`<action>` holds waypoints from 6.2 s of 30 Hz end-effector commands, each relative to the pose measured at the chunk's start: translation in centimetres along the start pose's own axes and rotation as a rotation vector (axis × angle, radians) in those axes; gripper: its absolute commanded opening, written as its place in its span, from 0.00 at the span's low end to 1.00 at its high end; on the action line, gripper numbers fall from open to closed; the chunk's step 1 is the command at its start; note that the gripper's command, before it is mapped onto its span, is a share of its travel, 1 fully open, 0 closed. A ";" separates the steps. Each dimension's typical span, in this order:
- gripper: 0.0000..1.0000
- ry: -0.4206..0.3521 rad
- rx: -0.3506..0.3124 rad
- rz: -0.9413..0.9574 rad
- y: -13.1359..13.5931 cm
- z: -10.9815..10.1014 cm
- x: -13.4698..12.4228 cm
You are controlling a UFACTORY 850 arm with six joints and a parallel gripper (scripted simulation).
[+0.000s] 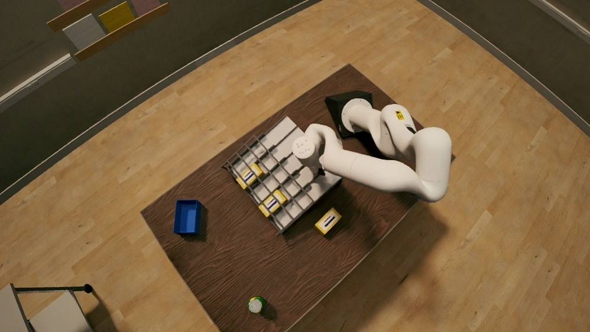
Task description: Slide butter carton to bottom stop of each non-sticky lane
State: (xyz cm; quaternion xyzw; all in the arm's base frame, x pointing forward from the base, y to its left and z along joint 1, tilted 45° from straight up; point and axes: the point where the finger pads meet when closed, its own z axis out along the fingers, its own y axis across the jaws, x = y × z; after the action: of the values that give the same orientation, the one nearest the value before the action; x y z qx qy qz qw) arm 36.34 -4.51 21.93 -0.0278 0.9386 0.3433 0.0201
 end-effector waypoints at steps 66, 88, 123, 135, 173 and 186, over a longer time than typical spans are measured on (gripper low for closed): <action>1.00 -0.001 0.001 0.000 0.0 -2.8 0.0; 1.00 -0.001 0.001 0.000 0.0 -0.1 0.0; 1.00 -0.001 0.001 0.000 0.0 -0.1 0.0; 1.00 -0.001 0.001 0.000 0.0 -0.1 0.0; 1.00 -0.001 0.001 0.000 0.0 -0.1 0.0; 1.00 -0.001 0.001 0.000 0.0 -2.8 0.0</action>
State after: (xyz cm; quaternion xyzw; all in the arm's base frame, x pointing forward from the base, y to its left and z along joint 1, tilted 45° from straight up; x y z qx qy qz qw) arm 36.26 -6.23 24.01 -0.0277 0.9386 0.3433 0.0201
